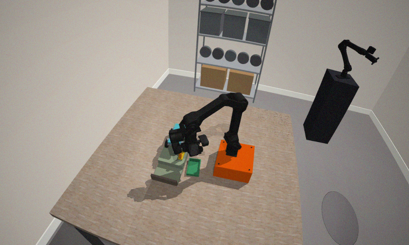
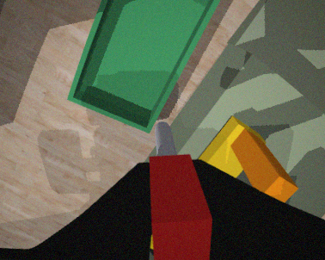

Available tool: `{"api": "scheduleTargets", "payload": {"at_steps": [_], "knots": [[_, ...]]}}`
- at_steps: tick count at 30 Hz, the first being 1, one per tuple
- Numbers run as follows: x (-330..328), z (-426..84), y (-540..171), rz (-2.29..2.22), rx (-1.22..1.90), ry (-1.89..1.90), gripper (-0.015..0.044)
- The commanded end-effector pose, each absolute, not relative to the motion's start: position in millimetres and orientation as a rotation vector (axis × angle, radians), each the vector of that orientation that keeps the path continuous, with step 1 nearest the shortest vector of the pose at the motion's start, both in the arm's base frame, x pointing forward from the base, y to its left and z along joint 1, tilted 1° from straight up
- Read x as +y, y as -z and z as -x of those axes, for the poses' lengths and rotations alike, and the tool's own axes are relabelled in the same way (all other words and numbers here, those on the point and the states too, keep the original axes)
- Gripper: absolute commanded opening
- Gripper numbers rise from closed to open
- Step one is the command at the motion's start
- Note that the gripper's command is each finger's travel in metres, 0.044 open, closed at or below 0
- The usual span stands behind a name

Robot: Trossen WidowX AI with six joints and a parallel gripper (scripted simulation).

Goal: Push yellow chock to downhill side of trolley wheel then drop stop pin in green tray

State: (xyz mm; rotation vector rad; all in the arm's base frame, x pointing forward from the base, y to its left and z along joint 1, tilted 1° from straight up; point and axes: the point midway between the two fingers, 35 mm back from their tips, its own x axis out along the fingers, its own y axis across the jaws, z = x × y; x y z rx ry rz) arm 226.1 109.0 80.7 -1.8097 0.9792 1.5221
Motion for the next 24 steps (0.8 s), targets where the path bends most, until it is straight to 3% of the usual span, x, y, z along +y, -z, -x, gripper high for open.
{"api": "scheduleTargets", "payload": {"at_steps": [1, 24], "knots": [[108.0, -224.8, -81.2, 1.878, 0.883, -1.598, 0.0], [103.5, -226.0, -81.2, 2.214, 0.191, -2.088, 0.0]]}}
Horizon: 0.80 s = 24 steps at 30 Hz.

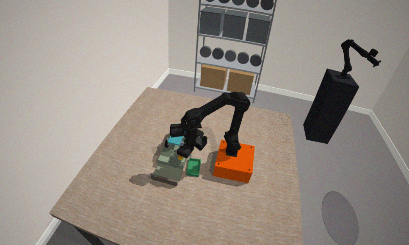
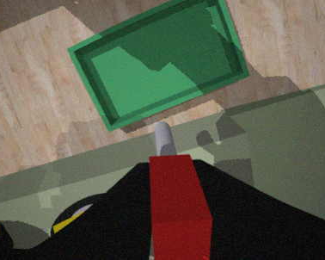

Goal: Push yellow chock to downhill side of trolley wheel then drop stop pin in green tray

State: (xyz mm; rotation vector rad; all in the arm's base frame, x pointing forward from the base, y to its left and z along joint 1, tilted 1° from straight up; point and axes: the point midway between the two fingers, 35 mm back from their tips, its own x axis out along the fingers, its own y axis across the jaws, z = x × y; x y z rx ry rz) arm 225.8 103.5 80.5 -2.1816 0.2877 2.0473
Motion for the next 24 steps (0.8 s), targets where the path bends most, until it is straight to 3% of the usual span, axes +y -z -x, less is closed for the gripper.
{"api": "scheduleTargets", "payload": {"at_steps": [1, 10, 24], "knots": [[103.3, -226.1, -81.2, 2.226, 0.154, -2.105, 0.0], [101.8, -227.0, -81.8, 2.321, -0.173, -2.225, 0.0], [102.3, -207.5, -65.2, 2.319, -0.18, -2.231, 0.0]]}}
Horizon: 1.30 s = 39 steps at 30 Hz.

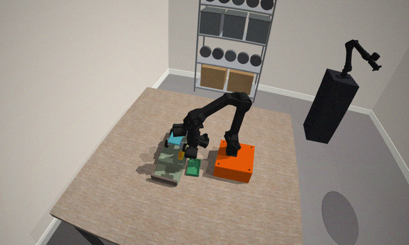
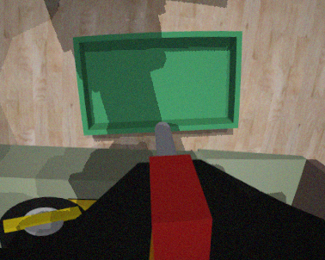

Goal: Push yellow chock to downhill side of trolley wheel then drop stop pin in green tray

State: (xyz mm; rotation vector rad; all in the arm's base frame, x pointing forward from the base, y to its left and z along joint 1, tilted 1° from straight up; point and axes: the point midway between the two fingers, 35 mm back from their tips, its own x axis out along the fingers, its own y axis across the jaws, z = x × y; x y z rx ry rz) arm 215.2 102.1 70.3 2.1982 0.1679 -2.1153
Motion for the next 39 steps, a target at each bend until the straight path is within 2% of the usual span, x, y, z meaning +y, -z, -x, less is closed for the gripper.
{"api": "scheduleTargets", "payload": {"at_steps": [1, 7, 16, 33, 39], "knots": [[102.3, -205.1, -63.1, -2.201, 0.171, 2.118, 0.0], [102.4, -201.9, -60.0, -2.202, 0.175, 2.121, 0.0], [111.7, -203.9, -34.1, -2.264, 0.366, 2.197, 0.0], [132.2, -201.0, 3.2, -2.267, 0.376, 2.201, 0.0], [130.0, -202.0, 2.8, -2.267, 0.376, 2.201, 0.0158]]}}
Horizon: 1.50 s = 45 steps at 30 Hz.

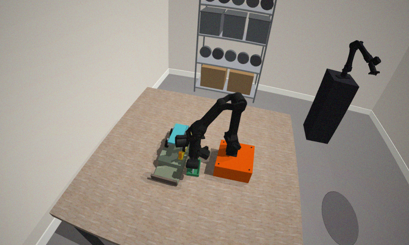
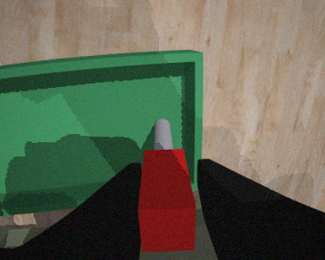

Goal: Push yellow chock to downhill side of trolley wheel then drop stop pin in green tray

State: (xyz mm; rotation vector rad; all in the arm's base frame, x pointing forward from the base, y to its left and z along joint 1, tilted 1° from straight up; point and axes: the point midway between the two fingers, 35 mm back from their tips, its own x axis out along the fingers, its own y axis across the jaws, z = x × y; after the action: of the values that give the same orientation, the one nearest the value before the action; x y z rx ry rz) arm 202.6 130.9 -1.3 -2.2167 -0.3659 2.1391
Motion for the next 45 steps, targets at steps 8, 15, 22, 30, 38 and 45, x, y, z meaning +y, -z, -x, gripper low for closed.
{"api": "scheduleTargets", "payload": {"at_steps": [8, 15, 22, 30, 38, 45], "knots": [[124.6, -203.6, 3.8, 2.21, -0.366, -2.145, 0.019], [120.3, -204.7, 5.1, 2.21, -0.365, -2.145, 0.019], [116.3, -205.8, 6.5, 2.211, -0.365, -2.146, 0.019], [111.9, -206.9, 8.2, 2.211, -0.364, -2.146, 0.019], [107.9, -207.9, 10.1, 2.211, -0.364, -2.146, 0.019], [103.7, -209.1, 12.2, 2.212, -0.363, -2.146, 0.019]]}}
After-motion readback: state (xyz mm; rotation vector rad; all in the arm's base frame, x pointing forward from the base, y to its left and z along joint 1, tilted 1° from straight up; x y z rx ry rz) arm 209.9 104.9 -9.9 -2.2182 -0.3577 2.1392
